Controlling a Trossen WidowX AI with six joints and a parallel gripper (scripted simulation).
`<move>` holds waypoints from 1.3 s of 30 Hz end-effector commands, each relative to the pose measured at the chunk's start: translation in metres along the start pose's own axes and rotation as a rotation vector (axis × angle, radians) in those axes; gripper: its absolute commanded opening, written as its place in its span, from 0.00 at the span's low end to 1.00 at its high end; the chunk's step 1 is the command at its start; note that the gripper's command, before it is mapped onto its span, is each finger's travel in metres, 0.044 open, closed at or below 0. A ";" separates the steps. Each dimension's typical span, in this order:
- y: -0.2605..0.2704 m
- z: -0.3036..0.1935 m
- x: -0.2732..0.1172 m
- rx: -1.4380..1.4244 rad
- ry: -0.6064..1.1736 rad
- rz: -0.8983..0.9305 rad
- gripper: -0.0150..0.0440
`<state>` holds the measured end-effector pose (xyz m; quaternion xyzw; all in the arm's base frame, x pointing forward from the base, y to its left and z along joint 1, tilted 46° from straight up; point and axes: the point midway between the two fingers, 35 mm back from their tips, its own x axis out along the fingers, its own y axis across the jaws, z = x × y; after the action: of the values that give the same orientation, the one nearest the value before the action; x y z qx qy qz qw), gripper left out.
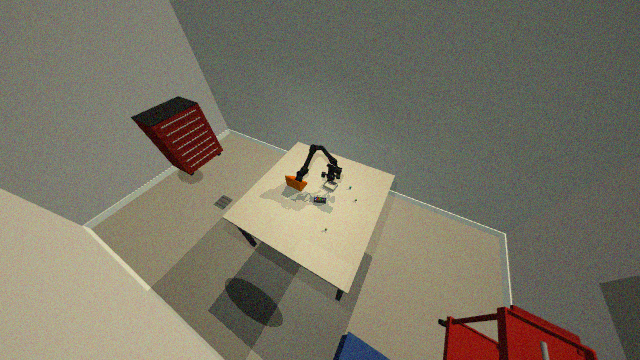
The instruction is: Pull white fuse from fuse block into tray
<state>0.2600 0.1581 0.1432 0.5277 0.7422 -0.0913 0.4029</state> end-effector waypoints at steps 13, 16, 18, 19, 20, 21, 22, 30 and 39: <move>-0.001 -0.013 0.012 0.007 0.007 0.005 0.25; -0.001 -0.013 0.017 0.007 0.007 0.005 0.25; -0.001 -0.013 0.020 0.007 0.007 0.005 0.25; -0.001 -0.013 0.022 0.007 0.007 0.005 0.25; -0.001 -0.013 0.023 0.007 0.007 0.005 0.25; -0.001 -0.013 0.025 0.007 0.007 0.005 0.25; -0.001 -0.013 0.027 0.007 0.007 0.005 0.25; -0.001 -0.014 0.038 0.007 0.009 0.006 0.25; -0.001 -0.015 0.035 0.000 0.012 0.006 0.61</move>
<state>0.2476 0.1908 0.1277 0.5308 0.7427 -0.0873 0.3987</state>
